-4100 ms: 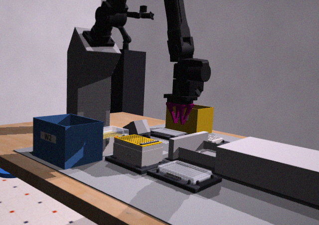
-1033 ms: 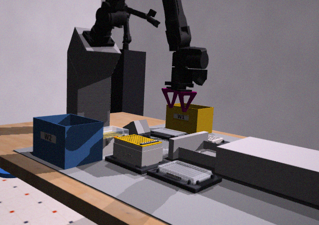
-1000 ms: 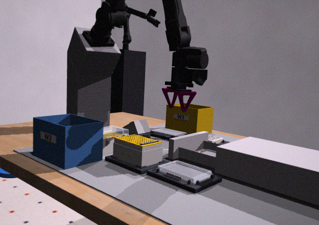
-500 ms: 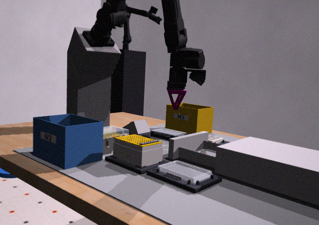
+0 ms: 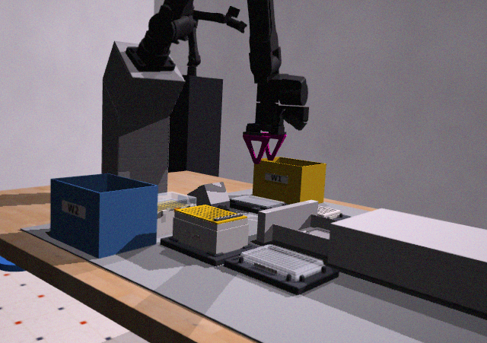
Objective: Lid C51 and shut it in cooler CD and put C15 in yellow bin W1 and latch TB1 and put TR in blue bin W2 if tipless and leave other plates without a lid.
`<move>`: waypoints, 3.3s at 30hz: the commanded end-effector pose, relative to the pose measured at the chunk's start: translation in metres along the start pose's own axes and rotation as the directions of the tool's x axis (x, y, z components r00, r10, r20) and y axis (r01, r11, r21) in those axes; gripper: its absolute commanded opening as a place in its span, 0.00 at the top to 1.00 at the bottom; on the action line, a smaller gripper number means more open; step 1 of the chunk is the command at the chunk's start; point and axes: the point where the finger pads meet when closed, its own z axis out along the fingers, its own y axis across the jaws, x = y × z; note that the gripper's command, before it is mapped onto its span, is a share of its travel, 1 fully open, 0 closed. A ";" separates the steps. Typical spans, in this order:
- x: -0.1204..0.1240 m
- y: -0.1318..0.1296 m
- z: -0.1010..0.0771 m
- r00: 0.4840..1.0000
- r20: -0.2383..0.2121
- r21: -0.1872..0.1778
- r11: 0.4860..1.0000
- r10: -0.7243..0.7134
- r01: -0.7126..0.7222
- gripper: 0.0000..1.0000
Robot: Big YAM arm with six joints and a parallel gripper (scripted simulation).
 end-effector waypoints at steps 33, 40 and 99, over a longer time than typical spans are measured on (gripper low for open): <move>0.035 0.066 0.008 0.966 0.011 -0.004 0.966 0.259 -0.259 0.00; 0.035 0.066 0.015 0.971 0.011 -0.004 0.971 0.238 -0.238 0.00; 0.037 0.067 0.085 0.972 0.010 -0.005 0.972 0.234 -0.234 0.00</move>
